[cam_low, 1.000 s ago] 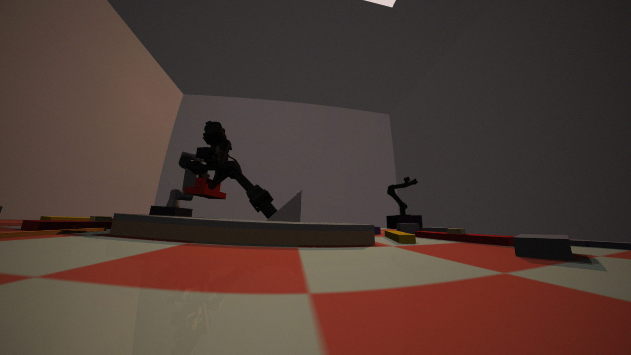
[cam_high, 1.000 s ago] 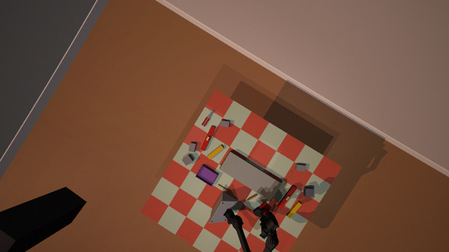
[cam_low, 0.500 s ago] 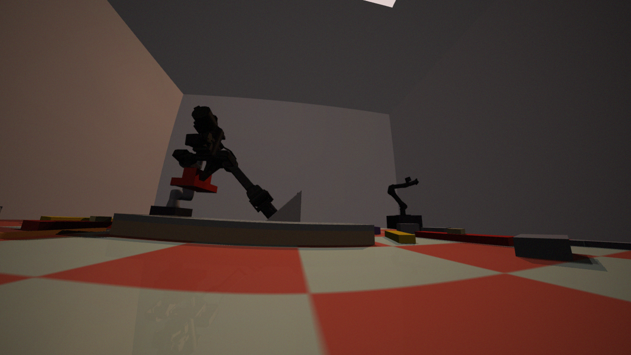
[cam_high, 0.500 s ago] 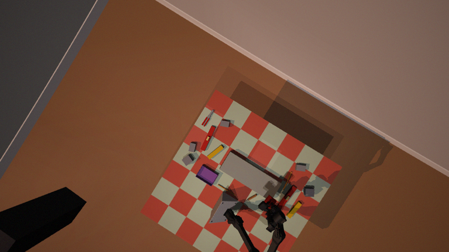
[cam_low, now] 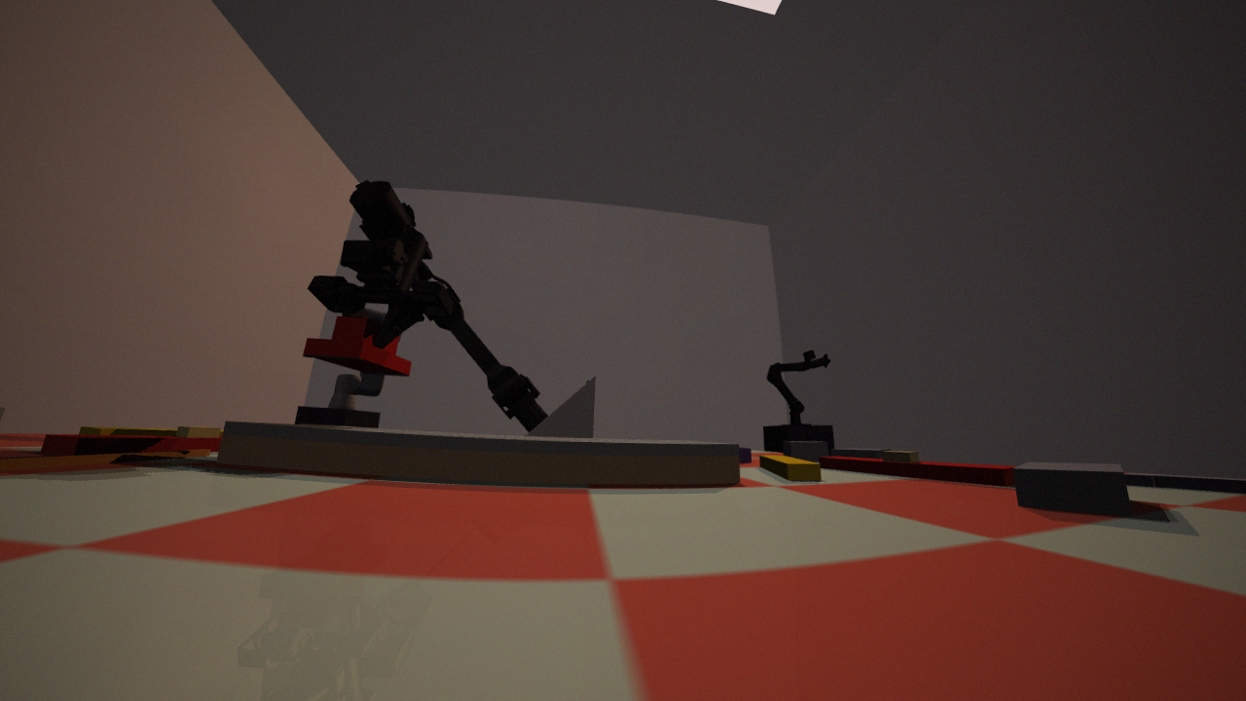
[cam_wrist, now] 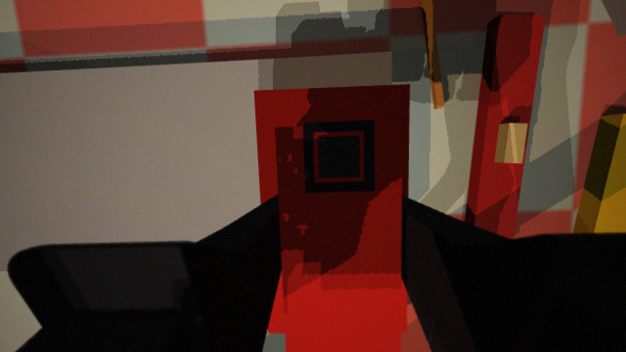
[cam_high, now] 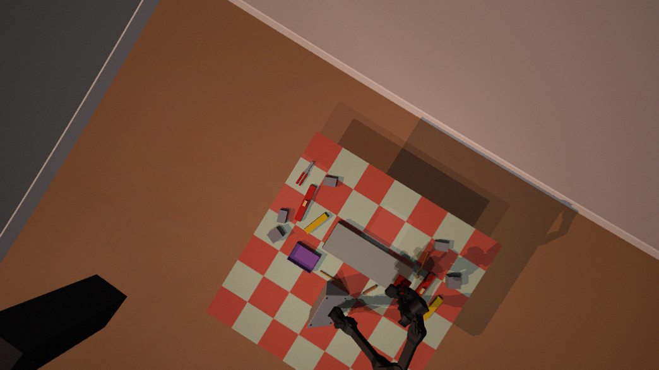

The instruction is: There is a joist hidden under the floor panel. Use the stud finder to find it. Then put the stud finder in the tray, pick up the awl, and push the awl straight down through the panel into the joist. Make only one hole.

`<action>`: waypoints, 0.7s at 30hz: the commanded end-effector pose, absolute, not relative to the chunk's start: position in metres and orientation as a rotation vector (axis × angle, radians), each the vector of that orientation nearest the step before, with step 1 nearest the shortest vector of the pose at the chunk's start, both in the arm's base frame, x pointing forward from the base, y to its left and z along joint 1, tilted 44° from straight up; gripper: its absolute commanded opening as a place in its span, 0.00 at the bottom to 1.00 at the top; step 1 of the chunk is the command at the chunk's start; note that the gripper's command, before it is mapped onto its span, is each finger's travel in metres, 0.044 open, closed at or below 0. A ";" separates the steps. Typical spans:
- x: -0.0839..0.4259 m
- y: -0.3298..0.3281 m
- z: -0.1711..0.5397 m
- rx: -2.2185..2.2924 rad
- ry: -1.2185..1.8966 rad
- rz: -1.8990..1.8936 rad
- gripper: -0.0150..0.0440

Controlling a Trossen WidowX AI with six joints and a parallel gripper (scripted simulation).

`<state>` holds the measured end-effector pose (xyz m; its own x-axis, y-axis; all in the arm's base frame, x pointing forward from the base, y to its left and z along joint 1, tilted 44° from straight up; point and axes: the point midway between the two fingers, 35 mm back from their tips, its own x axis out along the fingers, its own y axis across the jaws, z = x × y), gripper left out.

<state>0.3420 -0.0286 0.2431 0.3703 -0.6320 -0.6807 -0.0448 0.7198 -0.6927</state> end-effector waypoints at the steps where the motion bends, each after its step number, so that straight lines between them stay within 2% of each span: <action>1: 0.352 -0.027 0.242 -0.707 1.149 -0.404 0.25; 21: 0.356 -0.042 0.225 -0.706 1.150 -0.404 0.25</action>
<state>0.3556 -0.0396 0.2274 0.3672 -0.6298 -0.6844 -0.0590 0.7186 -0.6929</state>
